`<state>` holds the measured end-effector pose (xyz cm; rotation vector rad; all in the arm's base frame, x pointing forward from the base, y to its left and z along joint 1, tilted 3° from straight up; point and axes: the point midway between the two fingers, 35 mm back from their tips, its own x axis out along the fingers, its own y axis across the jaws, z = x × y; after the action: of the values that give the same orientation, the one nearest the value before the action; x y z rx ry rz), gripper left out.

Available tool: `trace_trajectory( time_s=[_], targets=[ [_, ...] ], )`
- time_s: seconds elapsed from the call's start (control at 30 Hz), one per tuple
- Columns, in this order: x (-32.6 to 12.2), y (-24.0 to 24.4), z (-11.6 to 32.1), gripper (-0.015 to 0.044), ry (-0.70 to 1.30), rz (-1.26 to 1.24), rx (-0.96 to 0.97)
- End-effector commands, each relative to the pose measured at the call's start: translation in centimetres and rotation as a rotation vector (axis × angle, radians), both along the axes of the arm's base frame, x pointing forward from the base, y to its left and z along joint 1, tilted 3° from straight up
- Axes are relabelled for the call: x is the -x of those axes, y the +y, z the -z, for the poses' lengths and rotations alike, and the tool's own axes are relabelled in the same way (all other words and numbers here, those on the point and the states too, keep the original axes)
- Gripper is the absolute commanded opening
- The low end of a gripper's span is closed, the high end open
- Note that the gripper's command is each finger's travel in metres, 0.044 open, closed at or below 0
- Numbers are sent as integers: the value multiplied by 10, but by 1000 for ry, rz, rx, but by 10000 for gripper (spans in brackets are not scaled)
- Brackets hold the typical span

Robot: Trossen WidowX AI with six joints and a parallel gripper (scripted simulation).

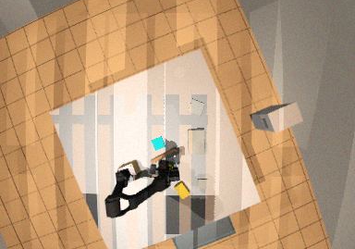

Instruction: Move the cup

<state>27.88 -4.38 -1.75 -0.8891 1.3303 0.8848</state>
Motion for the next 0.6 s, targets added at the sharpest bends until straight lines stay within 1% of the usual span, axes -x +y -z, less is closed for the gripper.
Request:
trace_trajectory(
  time_s=[0.0,0.4,0.57],
  targets=[
    [-4,-1,-13,0,-14,0,1],
    [0,-3,-62,0,-17,1,-2],
    [3,-4,-72,0,-17,1,-2]
  ],
)
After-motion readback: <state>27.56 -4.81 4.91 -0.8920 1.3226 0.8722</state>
